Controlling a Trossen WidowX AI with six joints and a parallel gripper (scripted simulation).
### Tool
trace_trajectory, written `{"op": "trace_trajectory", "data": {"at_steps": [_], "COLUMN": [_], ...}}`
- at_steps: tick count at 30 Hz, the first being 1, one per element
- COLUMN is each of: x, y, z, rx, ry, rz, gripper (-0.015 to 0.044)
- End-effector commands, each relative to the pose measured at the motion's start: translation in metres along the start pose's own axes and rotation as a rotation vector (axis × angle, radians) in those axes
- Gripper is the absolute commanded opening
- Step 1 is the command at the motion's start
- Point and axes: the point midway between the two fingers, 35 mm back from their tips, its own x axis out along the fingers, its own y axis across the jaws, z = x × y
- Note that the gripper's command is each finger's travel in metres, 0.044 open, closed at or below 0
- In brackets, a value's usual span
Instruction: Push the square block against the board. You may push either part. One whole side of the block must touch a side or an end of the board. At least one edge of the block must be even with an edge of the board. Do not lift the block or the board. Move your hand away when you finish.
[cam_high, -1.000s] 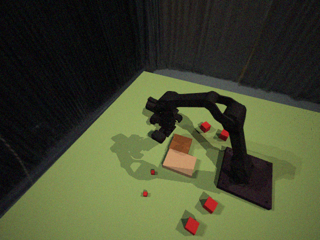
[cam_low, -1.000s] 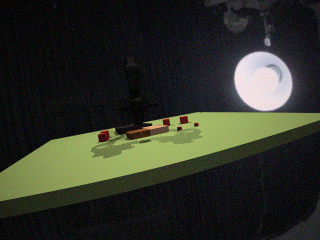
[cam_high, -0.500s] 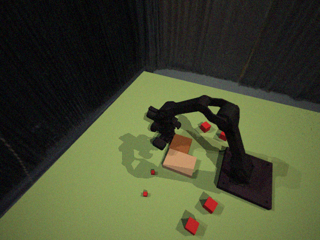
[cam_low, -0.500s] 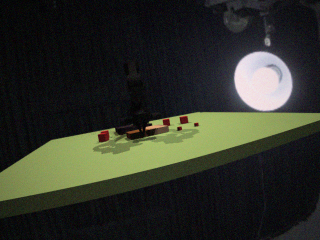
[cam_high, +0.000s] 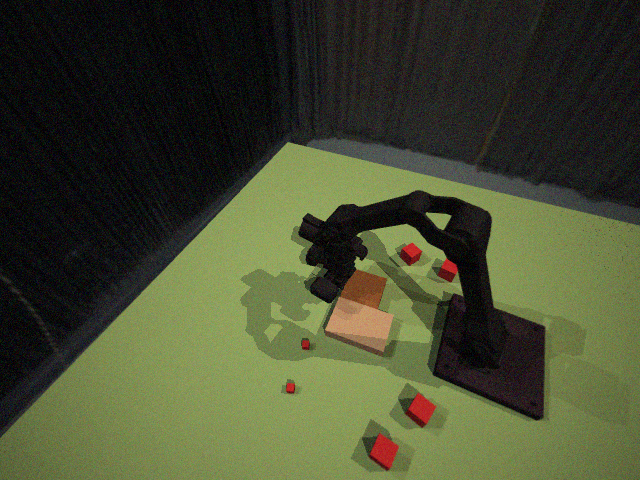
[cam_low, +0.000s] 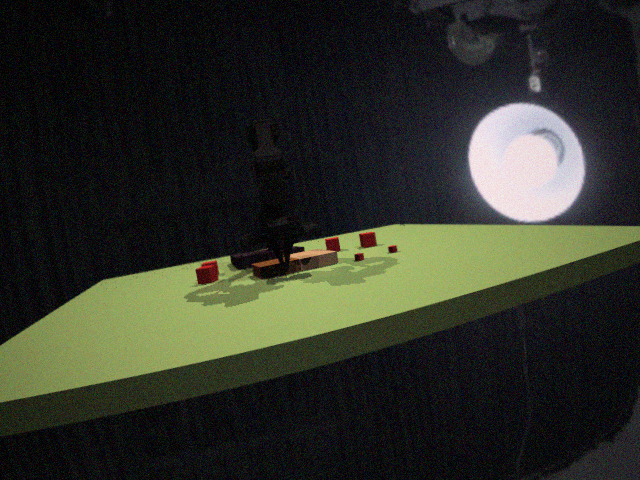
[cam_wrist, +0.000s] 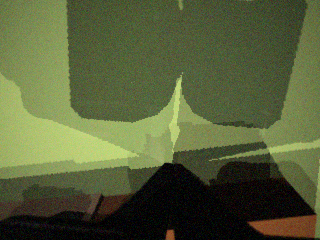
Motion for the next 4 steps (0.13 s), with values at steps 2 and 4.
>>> {"op": "trace_trajectory", "data": {"at_steps": [2,4], "x": [0.0008,0.0006], "y": [0.0004,0.0004], "z": [0.0021,0.0054], "rx": [-0.003,-0.003], "ry": [0.004,0.003], "rz": [0.003,0.003], "gripper": [0.0000,0.0000]}}
